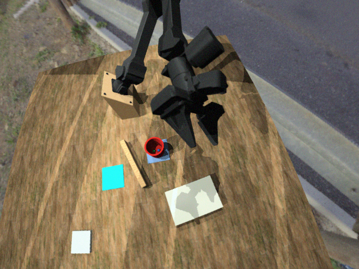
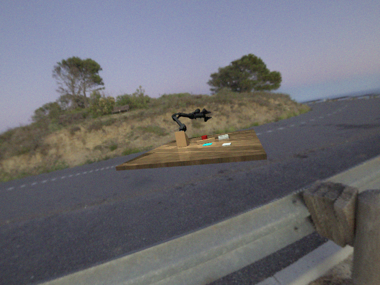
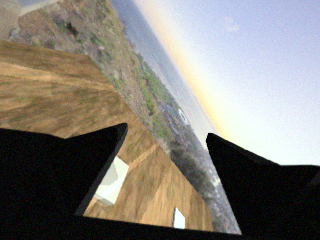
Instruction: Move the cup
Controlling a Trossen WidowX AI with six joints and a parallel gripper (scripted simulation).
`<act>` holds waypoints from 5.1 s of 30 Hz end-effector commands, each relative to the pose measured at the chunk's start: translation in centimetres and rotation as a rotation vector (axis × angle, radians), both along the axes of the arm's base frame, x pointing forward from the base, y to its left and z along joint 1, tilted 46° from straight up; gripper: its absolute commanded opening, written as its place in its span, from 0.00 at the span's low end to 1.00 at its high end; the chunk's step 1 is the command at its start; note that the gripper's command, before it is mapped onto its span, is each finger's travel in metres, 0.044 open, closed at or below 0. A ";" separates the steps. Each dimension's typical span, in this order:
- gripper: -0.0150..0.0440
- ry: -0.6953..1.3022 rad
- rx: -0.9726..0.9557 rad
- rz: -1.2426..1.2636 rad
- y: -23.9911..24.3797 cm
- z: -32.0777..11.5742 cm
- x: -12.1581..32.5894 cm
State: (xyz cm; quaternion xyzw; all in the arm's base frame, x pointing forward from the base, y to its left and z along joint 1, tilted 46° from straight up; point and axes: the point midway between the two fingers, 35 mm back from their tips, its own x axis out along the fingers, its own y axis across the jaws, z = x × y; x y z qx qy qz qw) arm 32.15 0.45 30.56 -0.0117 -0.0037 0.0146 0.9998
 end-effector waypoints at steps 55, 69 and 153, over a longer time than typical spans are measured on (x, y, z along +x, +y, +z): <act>0.50 1.673 1.502 -0.283 5.8 -26.6 -8.0; 0.50 1.674 1.506 -0.278 7.6 -28.1 -7.9; 0.25 1.674 1.505 -0.283 0.8 -25.5 -7.8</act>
